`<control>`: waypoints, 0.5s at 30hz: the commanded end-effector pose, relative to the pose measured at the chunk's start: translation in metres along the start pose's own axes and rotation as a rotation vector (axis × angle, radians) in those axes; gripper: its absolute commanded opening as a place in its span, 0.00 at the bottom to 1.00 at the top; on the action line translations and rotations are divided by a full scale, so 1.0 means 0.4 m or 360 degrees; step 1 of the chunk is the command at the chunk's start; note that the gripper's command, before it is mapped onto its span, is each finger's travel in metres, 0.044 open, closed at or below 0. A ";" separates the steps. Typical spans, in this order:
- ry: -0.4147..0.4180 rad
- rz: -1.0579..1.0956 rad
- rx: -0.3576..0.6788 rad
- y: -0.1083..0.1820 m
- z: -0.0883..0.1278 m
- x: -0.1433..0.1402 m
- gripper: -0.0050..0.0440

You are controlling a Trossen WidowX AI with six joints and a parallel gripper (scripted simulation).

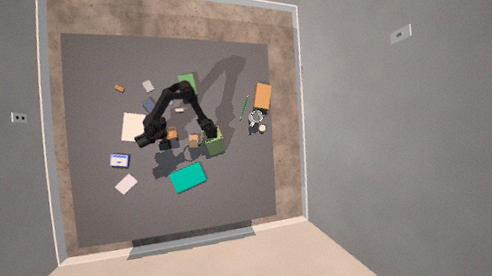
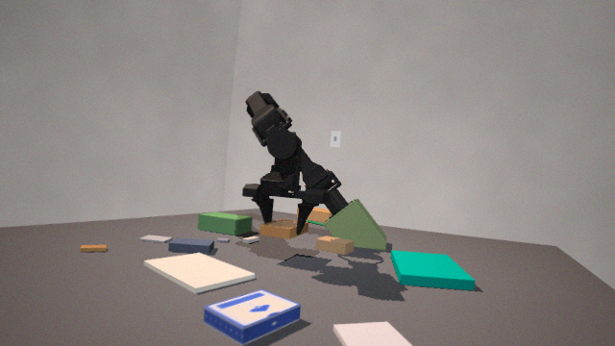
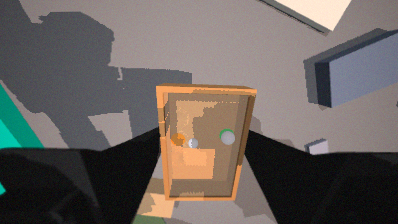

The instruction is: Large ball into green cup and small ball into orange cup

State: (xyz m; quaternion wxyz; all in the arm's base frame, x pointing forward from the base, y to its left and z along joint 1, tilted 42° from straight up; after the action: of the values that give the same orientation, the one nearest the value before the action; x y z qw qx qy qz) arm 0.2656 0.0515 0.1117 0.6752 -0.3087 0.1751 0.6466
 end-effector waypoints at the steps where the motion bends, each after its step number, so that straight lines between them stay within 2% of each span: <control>1: 0.0022 0.0006 -0.0005 -0.001 0.001 0.004 0.10; 15: 0.0021 0.0006 -0.0031 0.003 0.001 0.004 0.10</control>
State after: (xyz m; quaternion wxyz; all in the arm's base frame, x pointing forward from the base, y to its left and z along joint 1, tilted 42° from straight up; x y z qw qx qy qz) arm 0.2650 0.0532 0.1100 0.6714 -0.3160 0.1759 0.6468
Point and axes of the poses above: the point midway between the two fingers, 35 mm back from their tips, its own z axis back along the fingers, its own x axis across the jaws, y = z × x, the point moved 7 cm from there along z, back along the fingers, and after that the axes turned 11 degrees about -z, right-handed, at the moved point
